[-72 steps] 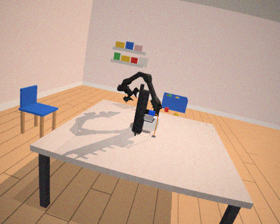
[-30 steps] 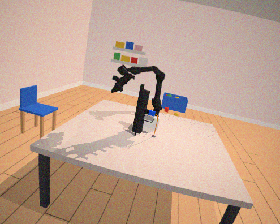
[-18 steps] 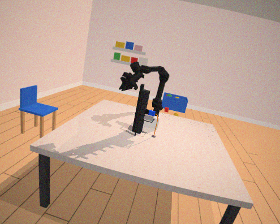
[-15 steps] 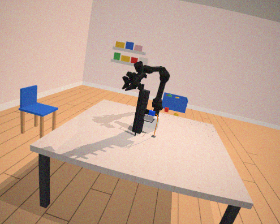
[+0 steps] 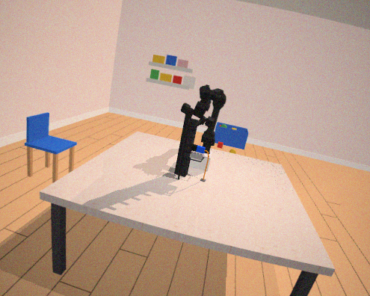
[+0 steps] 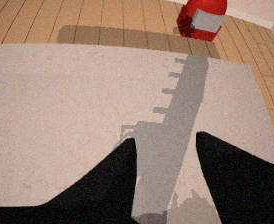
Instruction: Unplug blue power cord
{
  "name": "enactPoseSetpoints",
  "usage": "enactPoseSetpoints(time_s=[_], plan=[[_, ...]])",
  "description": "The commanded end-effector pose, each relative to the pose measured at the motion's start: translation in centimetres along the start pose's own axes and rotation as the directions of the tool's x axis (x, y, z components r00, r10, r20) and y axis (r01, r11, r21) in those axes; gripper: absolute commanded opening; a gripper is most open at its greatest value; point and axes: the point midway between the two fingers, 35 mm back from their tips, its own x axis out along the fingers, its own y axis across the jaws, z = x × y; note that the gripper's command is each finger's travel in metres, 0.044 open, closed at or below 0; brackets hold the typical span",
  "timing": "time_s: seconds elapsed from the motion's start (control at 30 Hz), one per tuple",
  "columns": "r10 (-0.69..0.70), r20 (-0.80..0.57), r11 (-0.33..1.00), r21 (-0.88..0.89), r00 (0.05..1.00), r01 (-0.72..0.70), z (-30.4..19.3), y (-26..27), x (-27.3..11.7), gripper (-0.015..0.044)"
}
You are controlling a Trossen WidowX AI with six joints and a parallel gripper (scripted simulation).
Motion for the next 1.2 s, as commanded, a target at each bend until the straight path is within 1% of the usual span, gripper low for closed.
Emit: enactPoseSetpoints(time_s=[0.0, 0.1, 0.17, 0.2, 0.27, 0.5, 0.53, 0.57, 0.67, 0.7, 0.73, 0.77, 1.17], plan=[[0.106, -0.063, 0.973, -0.198, 0.992, -0.116, -1.0, 4.6, 0.7, 0.016], [0.179, -0.151, 0.913, -0.343, 0.972, -0.221, -2.8, 7.9, 1.2, 0.016], [0.212, -0.199, 0.869, -0.41, 0.957, -0.277, -3.8, 9.4, 1.4, 0.016], [0.219, -0.201, 0.867, -0.409, 0.955, -0.285, -3.9, 9.7, 1.4, 0.016], [0.276, -0.223, 0.846, -0.405, 0.935, -0.346, -4.6, 11.9, 1.5, 0.016], [0.303, -0.41, 0.633, -0.588, 0.86, -0.503, -8.7, 13.1, 0.4, 0.016], [0.305, -0.441, 0.588, -0.61, 0.844, -0.531, -9.4, 13.3, 0.2, 0.016], [0.308, -0.487, 0.515, -0.637, 0.817, -0.574, -10.4, 13.5, -0.2, 0.016], [0.31, -0.638, 0.228, -0.67, 0.705, -0.707, -13.8, 14.1, -2.2, 0.016], [0.308, -0.672, 0.151, -0.664, 0.673, -0.733, -14.6, 14.2, -2.7, 0.016], [0.306, -0.692, 0.105, -0.657, 0.653, -0.746, -15.0, 14.2, -3.1, 0.016], [0.306, -0.699, 0.09, -0.655, 0.647, -0.75, -15.2, 14.3, -3.2, 0.016], [0.306, -0.699, 0.09, -0.655, 0.647, -0.75, -15.1, 14.2, -3.1, 0.016]])
